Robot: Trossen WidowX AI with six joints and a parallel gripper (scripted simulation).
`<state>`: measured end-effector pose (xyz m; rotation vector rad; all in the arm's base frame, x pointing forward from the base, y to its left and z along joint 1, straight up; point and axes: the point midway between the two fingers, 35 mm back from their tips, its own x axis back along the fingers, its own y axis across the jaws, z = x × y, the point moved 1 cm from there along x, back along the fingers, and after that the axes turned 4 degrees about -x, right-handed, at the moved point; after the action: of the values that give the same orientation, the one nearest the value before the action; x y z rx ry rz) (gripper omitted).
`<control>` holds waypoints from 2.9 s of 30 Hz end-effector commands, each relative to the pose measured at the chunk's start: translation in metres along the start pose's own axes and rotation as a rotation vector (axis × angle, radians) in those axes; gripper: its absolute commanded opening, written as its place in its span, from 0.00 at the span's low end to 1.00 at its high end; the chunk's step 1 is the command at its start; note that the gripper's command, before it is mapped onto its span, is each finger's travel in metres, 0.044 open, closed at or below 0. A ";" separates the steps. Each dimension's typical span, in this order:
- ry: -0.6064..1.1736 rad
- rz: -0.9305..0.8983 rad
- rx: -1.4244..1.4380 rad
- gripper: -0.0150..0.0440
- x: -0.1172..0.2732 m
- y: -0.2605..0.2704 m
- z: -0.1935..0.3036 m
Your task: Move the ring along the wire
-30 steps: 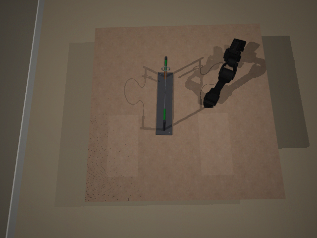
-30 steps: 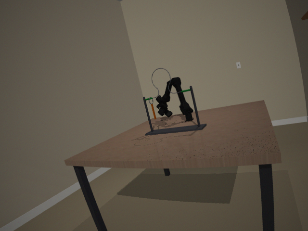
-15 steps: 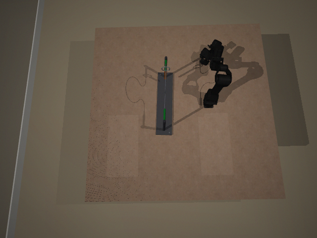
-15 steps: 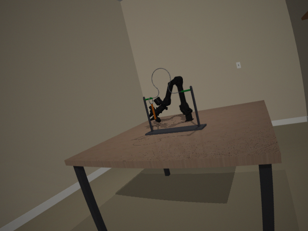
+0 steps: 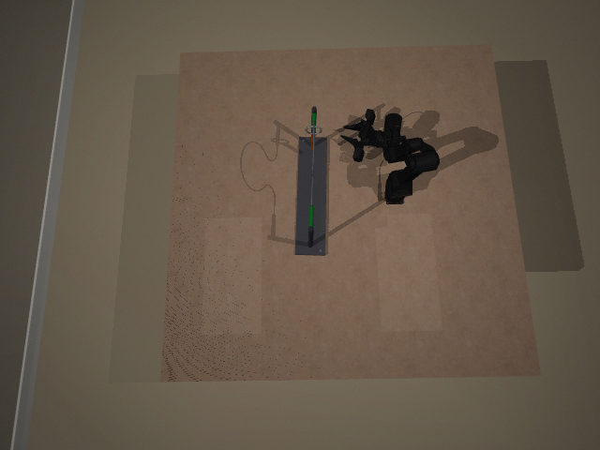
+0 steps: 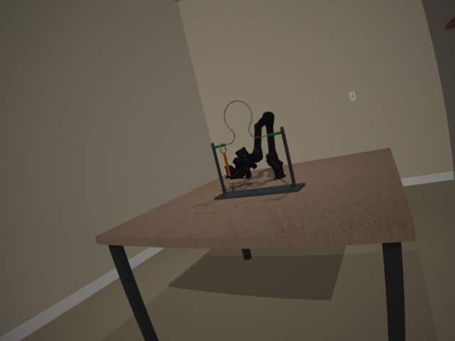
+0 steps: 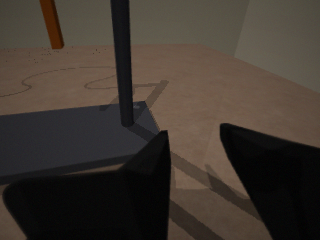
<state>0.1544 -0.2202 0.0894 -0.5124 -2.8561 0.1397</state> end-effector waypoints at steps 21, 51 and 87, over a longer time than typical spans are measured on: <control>-0.124 -0.318 -0.145 0.53 -0.021 0.083 -0.051; -0.148 -0.311 -0.146 0.53 -0.058 0.089 -0.076; -0.155 -0.311 -0.148 0.53 -0.102 0.107 -0.083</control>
<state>0.3020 -0.1513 0.1335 -0.0734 -3.0677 -0.0864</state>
